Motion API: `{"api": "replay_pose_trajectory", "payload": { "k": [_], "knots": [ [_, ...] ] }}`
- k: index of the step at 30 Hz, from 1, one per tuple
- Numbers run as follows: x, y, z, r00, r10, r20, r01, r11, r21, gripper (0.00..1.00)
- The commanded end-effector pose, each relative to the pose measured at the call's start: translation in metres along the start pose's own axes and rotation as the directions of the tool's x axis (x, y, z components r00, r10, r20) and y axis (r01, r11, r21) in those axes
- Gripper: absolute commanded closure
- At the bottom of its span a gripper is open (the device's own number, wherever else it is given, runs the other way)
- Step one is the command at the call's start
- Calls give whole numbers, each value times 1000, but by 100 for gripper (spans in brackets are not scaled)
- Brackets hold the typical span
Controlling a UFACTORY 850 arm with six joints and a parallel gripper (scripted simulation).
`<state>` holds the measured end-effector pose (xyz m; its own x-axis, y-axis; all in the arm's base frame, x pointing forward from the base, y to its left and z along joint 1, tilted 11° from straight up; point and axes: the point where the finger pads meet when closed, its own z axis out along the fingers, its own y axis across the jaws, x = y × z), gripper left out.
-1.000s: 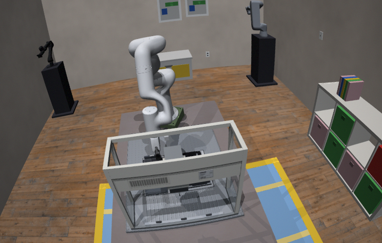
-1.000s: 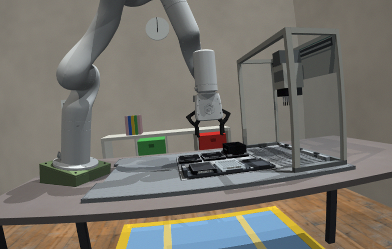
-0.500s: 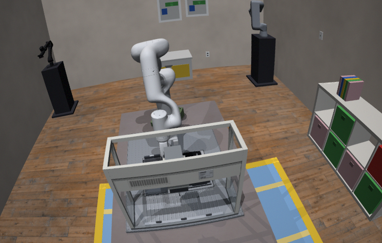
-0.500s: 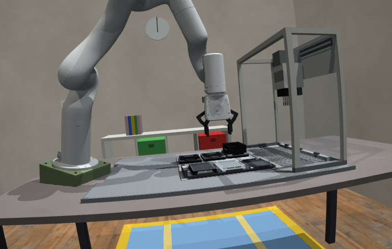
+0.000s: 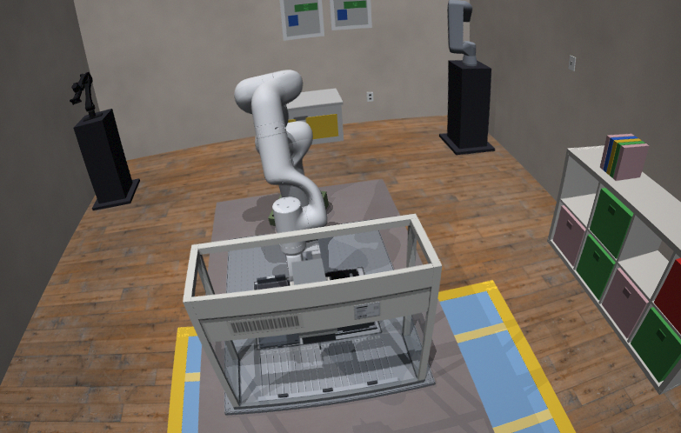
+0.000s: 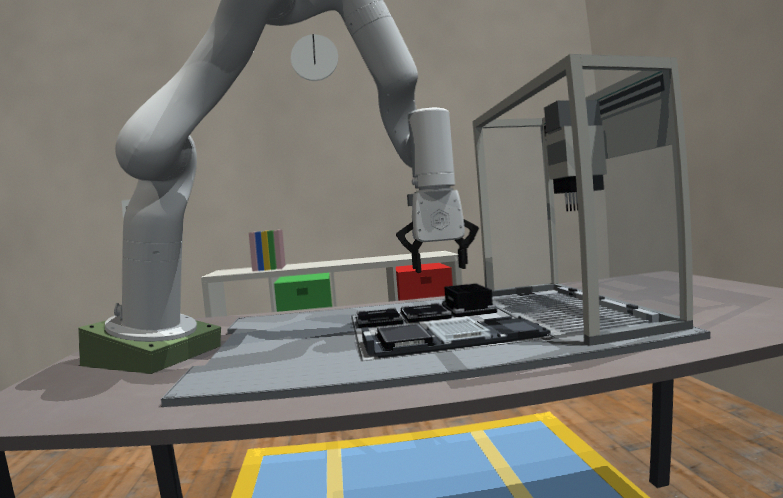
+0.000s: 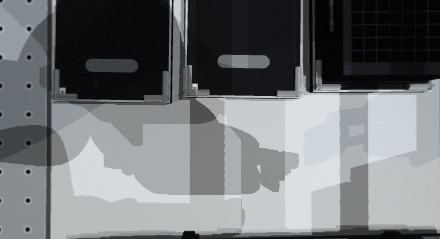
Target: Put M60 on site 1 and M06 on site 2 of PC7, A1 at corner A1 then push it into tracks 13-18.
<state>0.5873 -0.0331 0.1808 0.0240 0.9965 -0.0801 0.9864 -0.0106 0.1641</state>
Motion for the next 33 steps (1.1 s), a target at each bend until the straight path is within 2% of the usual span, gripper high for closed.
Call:
{"api": "replay_pose_trajectory", "payload": {
  "k": [1,33],
  "knots": [
    [0,1,-1,1000,0,0,0,1000,-2,0],
    [0,1,46,1000,0,0,0,1000,-2,0]
  ]
}}
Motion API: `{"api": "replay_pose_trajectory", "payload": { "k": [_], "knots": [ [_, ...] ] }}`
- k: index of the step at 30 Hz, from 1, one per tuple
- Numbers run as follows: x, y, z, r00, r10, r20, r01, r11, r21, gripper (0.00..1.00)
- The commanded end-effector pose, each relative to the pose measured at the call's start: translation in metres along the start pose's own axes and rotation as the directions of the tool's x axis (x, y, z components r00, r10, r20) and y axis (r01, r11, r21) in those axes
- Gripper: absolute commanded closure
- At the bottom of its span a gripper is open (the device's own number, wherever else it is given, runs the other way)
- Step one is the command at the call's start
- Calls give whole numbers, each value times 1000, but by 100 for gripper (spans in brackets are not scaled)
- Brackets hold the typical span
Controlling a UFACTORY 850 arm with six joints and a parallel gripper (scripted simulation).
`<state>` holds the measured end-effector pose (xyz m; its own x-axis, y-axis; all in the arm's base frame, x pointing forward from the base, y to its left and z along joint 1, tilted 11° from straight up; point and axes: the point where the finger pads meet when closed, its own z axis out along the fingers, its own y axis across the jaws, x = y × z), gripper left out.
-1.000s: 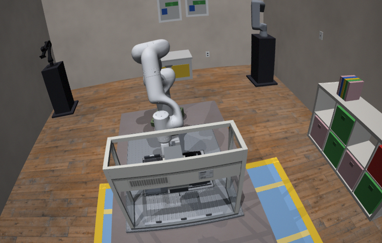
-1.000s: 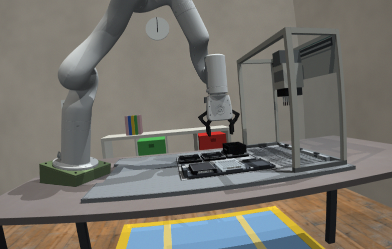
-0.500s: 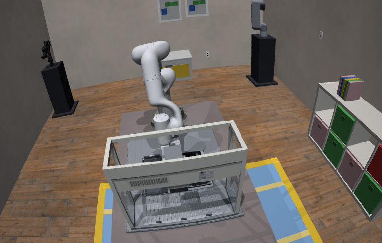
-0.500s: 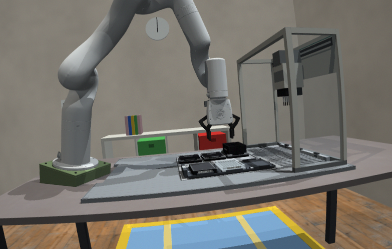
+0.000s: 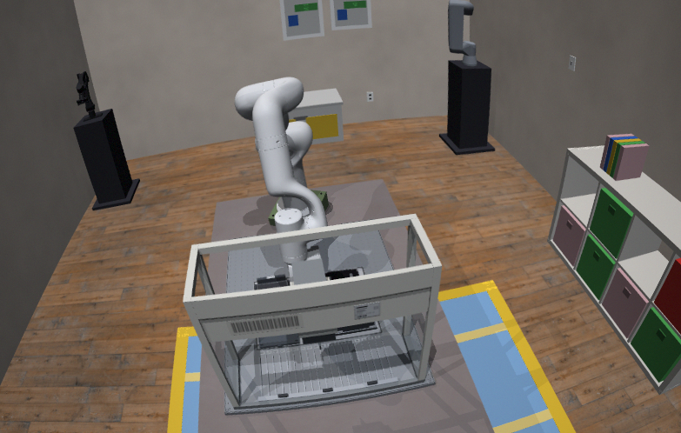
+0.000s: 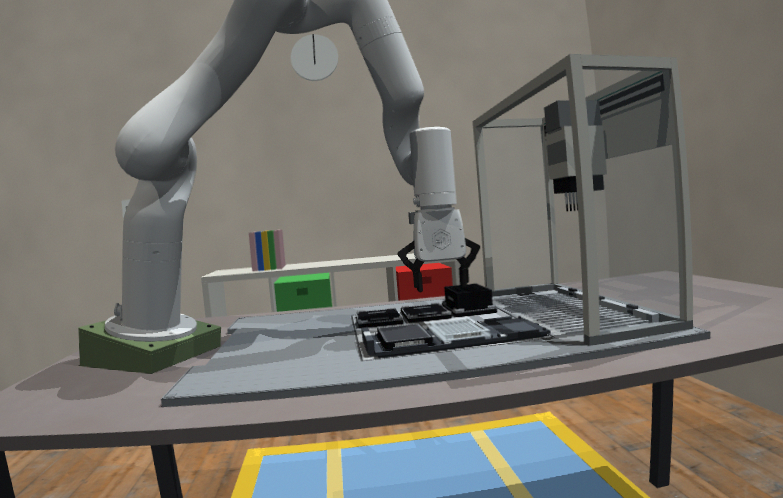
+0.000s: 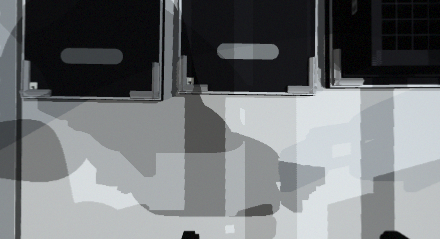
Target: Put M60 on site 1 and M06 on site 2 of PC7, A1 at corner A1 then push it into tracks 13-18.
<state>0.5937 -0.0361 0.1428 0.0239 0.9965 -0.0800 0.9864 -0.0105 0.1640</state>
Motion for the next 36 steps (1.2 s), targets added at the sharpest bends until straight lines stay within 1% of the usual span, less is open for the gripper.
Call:
{"api": "replay_pose_trajectory", "payload": {
  "k": [1,7,9,24,26,33,36],
  "knots": [
    [0,1,9,1000,0,0,0,1000,-2,0],
    [0,1,19,1000,0,0,0,1000,-2,0],
    [0,1,19,1000,0,0,0,1000,-2,0],
    [0,1,44,1000,0,0,0,1000,-2,0],
    [0,1,44,1000,0,0,0,1000,-2,0],
    [0,1,56,1000,0,0,0,1000,-2,0],
    [0,1,56,1000,0,0,0,1000,-2,0]
  ]
}}
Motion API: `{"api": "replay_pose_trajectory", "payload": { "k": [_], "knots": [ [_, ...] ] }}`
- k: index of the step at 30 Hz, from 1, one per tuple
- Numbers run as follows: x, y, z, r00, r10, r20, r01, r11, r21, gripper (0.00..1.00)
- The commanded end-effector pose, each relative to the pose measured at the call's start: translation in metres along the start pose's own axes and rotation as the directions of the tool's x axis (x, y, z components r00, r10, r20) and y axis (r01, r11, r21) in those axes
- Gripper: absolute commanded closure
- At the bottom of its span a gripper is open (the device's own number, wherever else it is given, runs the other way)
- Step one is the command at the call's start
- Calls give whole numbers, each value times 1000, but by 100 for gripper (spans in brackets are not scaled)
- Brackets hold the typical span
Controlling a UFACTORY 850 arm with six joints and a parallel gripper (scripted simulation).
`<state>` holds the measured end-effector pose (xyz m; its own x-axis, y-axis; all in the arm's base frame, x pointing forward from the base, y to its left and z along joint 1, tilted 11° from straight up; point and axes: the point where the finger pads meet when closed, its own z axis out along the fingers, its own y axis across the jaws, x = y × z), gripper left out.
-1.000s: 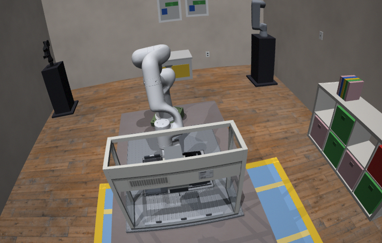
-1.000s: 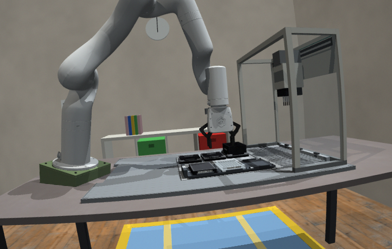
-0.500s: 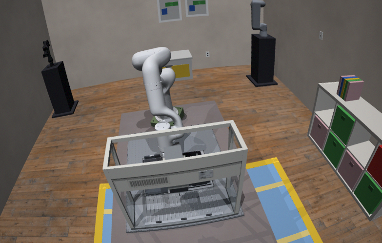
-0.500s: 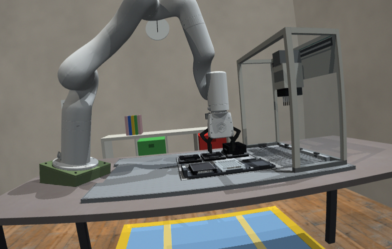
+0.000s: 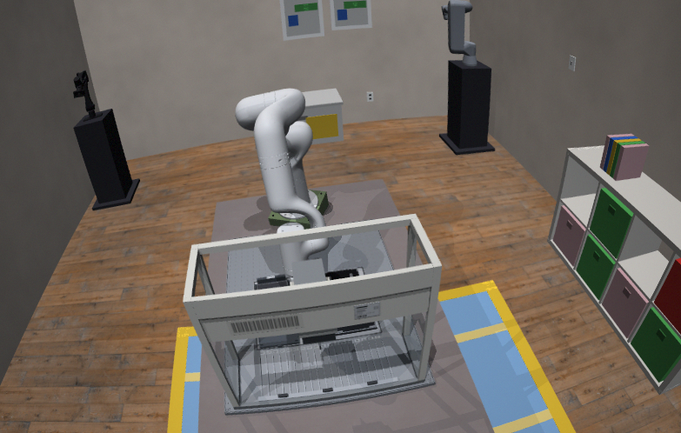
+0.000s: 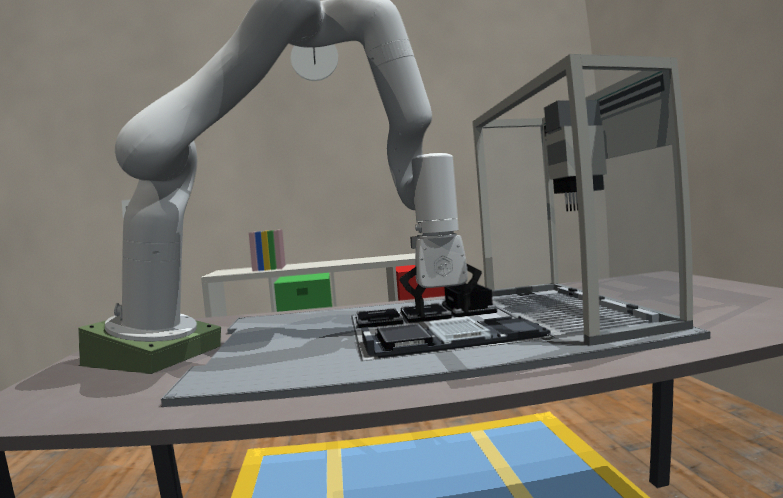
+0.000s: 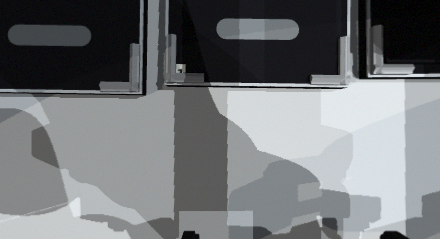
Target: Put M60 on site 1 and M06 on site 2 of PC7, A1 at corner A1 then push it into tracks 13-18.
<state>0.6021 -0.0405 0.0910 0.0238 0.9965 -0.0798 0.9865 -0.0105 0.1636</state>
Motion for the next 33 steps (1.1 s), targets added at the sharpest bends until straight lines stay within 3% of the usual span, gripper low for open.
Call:
{"api": "replay_pose_trajectory", "payload": {
  "k": [1,33],
  "knots": [
    [0,1,3,1000,0,0,0,1000,-2,0],
    [0,1,16,1000,0,0,0,1000,-2,0]
  ]
}}
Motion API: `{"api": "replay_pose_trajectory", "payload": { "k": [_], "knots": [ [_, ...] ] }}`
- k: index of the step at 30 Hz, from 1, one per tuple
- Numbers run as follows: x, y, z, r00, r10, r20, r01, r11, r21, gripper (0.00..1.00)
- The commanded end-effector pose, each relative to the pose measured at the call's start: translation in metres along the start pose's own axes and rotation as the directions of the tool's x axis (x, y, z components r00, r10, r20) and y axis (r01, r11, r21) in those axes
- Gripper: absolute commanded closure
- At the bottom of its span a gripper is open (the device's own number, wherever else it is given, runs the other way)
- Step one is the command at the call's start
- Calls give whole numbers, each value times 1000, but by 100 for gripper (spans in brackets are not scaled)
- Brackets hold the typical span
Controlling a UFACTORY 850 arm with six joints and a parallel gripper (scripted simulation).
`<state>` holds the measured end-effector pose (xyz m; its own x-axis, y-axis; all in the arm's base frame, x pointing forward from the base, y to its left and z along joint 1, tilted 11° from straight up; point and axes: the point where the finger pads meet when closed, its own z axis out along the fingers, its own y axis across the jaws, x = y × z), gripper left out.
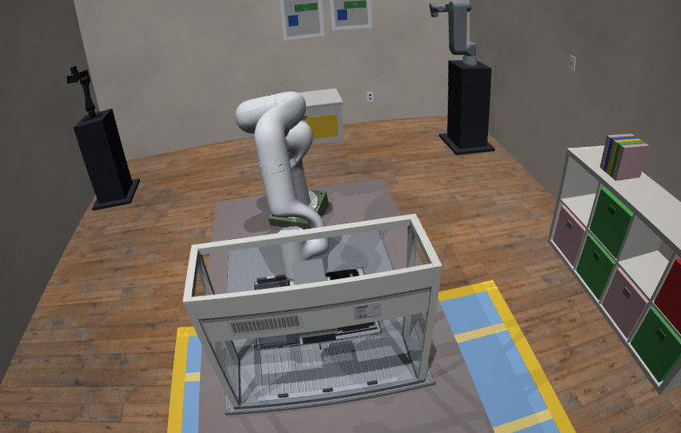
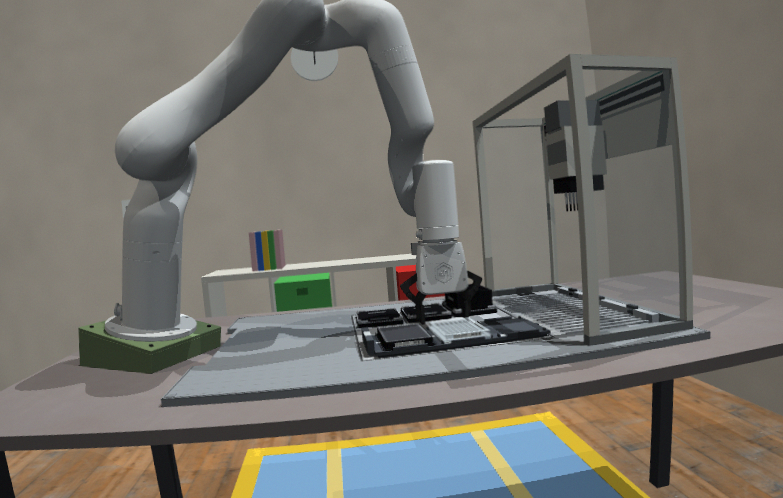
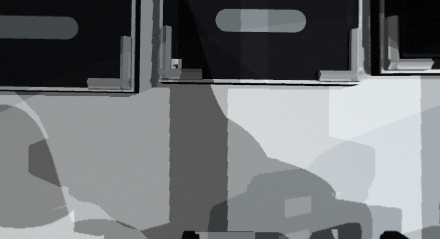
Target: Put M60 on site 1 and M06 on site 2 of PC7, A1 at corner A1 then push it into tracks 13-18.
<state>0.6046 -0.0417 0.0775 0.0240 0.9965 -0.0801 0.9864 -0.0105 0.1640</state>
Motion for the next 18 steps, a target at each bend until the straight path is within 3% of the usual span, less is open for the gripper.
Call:
{"api": "replay_pose_trajectory", "payload": {
  "k": [1,18],
  "knots": [
    [0,1,3,1000,0,0,0,1000,-2,0],
    [0,1,9,1000,0,0,0,1000,-2,0]
  ]
}}
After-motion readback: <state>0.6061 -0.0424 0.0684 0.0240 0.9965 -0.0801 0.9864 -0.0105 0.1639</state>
